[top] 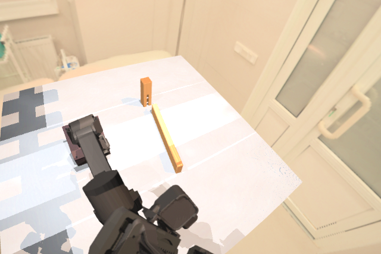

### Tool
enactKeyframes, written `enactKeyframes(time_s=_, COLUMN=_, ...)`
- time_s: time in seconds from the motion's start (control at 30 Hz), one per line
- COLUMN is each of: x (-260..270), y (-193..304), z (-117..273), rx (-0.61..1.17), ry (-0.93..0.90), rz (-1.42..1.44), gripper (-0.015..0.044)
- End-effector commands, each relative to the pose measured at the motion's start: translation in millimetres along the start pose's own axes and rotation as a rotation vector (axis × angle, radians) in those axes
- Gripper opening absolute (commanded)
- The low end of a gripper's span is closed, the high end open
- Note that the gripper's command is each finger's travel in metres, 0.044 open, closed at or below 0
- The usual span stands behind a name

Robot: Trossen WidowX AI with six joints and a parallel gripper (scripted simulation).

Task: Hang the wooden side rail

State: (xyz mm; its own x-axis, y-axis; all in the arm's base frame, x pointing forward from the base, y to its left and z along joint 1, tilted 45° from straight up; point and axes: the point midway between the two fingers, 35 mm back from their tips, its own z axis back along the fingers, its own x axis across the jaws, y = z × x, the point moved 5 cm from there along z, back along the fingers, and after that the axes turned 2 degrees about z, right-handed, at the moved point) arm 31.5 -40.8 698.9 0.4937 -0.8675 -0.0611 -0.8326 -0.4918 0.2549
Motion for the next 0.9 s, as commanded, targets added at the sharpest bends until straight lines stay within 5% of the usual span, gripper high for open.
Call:
enactKeyframes(time_s=0.0, x=26, y=5, z=7, rx=0.038, ry=-0.052, rz=-0.064, gripper=0.0440)
enactKeyframes(time_s=0.87, x=191, y=-57, z=70, rx=0.094, ry=-0.450, rz=-0.468, gripper=0.0440)
